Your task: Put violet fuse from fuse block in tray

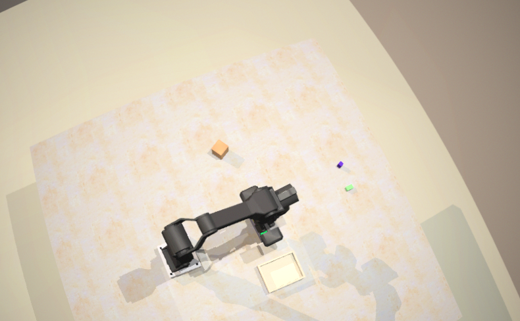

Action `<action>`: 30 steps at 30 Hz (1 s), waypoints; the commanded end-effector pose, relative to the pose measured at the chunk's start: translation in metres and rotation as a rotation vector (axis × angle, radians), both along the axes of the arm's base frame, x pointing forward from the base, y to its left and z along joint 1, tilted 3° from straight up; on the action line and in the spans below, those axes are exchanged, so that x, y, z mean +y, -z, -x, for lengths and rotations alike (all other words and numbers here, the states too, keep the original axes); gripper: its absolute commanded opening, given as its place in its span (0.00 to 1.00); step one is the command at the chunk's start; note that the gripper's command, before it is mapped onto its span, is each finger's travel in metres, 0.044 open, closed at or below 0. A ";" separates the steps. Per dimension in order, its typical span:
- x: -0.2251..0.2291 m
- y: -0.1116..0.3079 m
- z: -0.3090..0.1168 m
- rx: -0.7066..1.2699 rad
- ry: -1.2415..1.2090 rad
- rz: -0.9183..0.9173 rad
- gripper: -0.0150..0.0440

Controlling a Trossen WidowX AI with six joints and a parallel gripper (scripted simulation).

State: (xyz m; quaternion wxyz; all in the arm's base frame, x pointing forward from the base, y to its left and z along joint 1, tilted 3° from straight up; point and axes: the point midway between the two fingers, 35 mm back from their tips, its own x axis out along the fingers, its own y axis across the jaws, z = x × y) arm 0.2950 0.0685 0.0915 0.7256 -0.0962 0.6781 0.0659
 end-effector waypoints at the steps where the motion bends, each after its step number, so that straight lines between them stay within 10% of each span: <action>1: 0.000 0.005 0.001 0.006 -0.004 -0.004 0.38; 30: 0.002 0.029 -0.002 0.006 -0.004 -0.004 0.38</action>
